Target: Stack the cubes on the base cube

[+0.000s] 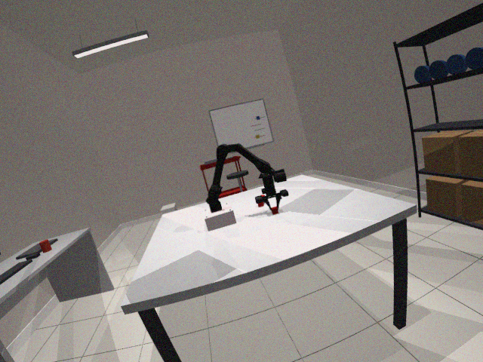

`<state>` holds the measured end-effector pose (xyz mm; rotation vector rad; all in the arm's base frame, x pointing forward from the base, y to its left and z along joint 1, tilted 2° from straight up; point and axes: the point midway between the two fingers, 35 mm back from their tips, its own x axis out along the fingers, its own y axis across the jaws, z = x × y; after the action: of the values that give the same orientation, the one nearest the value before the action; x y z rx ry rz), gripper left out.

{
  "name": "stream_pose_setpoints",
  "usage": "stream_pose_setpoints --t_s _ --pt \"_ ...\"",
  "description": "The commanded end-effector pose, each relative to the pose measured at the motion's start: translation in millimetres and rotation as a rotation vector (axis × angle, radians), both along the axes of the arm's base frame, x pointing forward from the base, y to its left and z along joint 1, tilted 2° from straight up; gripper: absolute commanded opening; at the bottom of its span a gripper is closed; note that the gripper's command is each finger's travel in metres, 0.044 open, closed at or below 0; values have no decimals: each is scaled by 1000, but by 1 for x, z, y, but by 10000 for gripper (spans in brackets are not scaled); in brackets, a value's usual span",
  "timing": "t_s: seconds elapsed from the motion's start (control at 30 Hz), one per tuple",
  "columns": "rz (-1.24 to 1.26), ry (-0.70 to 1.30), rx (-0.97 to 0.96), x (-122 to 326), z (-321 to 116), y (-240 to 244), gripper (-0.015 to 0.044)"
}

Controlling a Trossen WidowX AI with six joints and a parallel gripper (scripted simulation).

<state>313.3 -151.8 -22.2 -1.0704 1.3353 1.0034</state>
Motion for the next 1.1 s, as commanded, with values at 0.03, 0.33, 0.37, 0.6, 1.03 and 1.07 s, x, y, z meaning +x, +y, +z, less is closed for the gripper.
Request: stream_pose_setpoints --t_s 0.03,0.33,0.37,0.6,1.03,1.07 --pt "3 0 -4 2 12 -1 105" --pt "3 -1 -5 4 40 -1 105" --pt "3 -1 -5 5 43 -1 105" --pt "3 -1 -5 5 65 0 105" --pt "3 -1 -4 1 106 4 105" --pt "3 -1 -4 0 108 4 105"
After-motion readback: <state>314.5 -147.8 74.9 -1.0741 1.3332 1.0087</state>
